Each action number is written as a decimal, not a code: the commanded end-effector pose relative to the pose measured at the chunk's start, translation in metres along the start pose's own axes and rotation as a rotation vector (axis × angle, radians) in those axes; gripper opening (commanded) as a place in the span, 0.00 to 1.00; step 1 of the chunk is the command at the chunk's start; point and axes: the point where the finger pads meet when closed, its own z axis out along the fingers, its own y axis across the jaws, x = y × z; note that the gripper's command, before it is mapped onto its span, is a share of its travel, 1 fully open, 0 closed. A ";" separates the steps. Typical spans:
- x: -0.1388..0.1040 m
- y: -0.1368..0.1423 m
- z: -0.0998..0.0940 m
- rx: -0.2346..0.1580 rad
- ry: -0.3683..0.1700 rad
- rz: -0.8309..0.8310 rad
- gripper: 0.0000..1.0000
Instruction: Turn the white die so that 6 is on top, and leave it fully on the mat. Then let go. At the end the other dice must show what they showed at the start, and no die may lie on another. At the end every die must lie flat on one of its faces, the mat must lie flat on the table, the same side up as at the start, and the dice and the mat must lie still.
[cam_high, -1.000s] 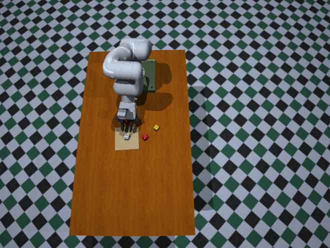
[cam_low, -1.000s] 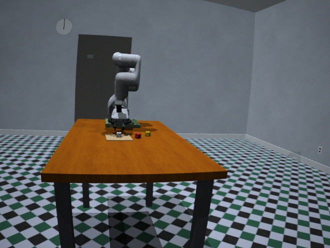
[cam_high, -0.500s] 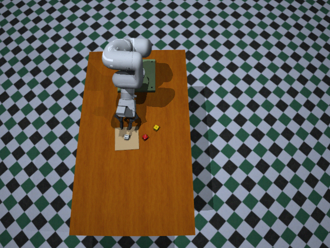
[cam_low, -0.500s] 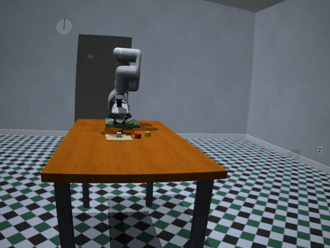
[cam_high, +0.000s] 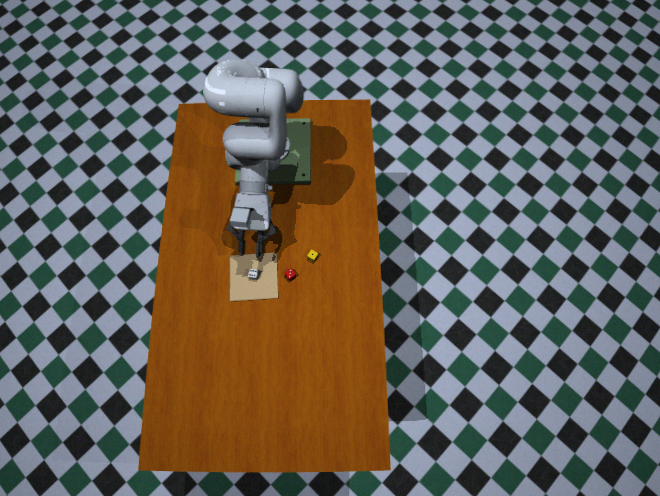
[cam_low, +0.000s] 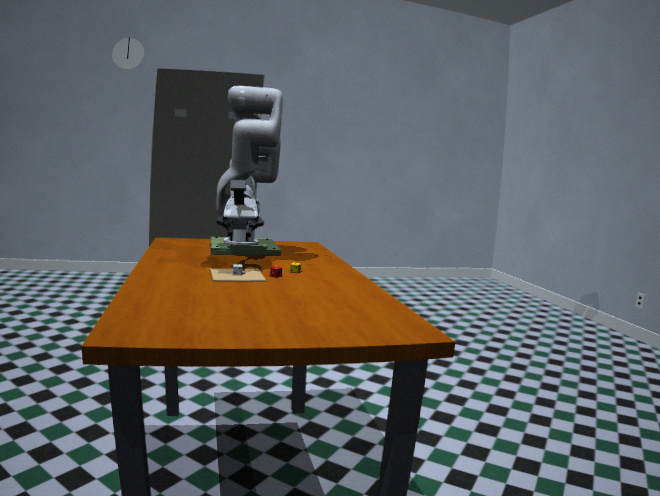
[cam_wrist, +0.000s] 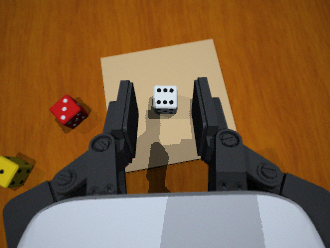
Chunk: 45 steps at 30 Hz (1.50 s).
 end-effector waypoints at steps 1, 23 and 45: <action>0.001 0.000 0.000 0.000 -0.004 0.000 0.42; 0.018 -0.001 0.013 -0.001 -0.377 0.000 0.42; 0.044 -0.001 0.026 -0.005 -0.848 -0.002 0.42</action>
